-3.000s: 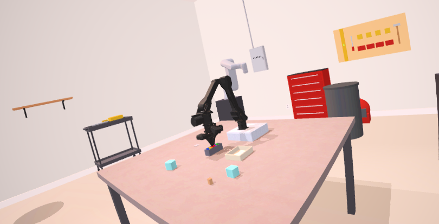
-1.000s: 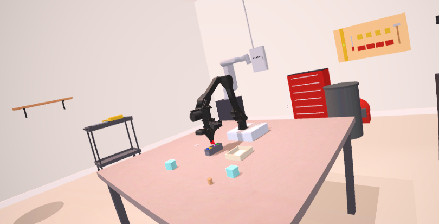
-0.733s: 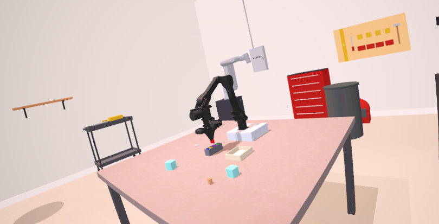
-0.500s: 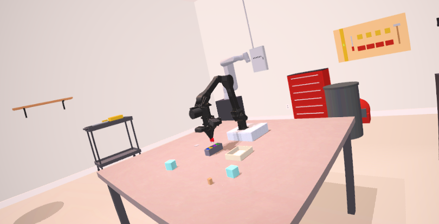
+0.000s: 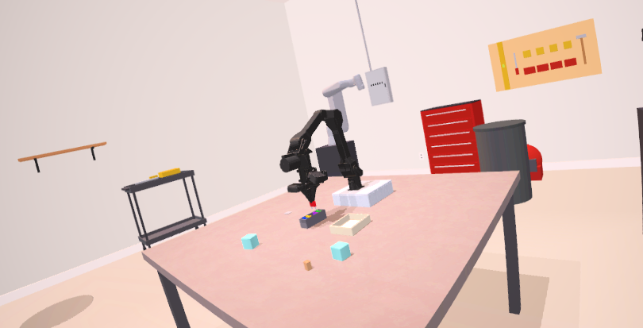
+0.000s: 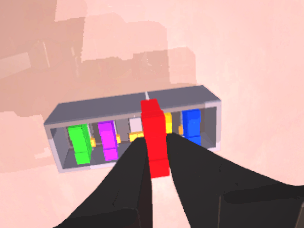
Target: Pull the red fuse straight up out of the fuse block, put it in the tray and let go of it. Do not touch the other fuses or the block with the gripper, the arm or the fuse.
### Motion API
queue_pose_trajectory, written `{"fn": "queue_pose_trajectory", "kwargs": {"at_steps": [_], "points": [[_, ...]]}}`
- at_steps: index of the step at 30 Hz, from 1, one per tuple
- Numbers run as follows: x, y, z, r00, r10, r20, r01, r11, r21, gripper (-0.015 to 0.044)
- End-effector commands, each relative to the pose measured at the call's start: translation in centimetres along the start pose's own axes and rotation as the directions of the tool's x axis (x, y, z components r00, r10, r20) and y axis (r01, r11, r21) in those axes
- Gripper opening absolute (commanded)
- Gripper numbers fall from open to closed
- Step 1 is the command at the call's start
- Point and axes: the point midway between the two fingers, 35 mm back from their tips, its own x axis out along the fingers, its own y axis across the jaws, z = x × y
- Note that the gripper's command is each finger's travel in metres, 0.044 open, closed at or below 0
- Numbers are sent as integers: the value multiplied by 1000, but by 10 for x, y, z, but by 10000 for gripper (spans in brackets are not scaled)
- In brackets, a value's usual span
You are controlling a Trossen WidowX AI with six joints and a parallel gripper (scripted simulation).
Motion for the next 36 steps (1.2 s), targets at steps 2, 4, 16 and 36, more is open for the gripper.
{"fn": "queue_pose_trajectory", "kwargs": {"at_steps": [2,4,16,36], "points": [[0,-6,28,1000,2,6,-2,1000,0,0],[-1,-8,38,1000,2,7,-2,1000,1,0],[-1,-8,106,1000,2,14,-2,1000,1,0],[2,7,178,1000,3,20,-3,1000,1,0]]}}
